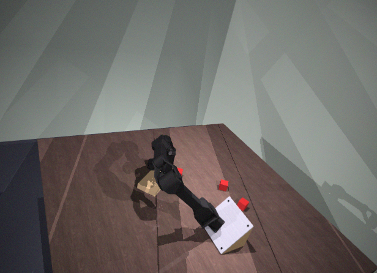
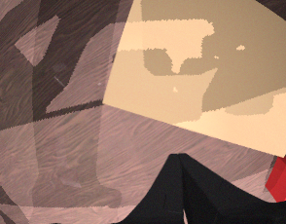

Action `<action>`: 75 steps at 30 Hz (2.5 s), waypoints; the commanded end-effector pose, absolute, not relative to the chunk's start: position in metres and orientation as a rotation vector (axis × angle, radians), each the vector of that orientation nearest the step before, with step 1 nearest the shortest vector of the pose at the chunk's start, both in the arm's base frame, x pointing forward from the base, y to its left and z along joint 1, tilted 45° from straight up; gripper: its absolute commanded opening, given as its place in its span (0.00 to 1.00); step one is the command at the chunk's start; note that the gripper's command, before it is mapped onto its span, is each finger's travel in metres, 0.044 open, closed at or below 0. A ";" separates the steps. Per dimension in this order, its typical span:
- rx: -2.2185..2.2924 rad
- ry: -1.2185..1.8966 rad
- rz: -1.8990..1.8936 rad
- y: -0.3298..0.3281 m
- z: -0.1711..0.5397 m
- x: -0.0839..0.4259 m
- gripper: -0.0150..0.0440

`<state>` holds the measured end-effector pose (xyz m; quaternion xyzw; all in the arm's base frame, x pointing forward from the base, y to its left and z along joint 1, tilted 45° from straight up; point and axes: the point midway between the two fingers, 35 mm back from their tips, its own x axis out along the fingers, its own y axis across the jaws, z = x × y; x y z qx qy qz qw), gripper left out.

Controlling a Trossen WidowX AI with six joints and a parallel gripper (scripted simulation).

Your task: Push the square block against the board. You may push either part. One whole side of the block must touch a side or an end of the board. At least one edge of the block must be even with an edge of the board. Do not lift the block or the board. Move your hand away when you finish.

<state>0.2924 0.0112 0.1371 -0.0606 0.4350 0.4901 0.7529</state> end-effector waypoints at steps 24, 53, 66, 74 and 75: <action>0.165 1.120 0.898 0.023 0.073 0.300 0.25; 0.164 1.119 0.898 0.029 0.084 0.321 0.25; 0.163 1.119 0.898 0.033 0.090 0.331 0.25; 0.163 1.118 0.898 0.035 0.093 0.337 0.25; 0.163 1.118 0.898 0.036 0.094 0.337 0.25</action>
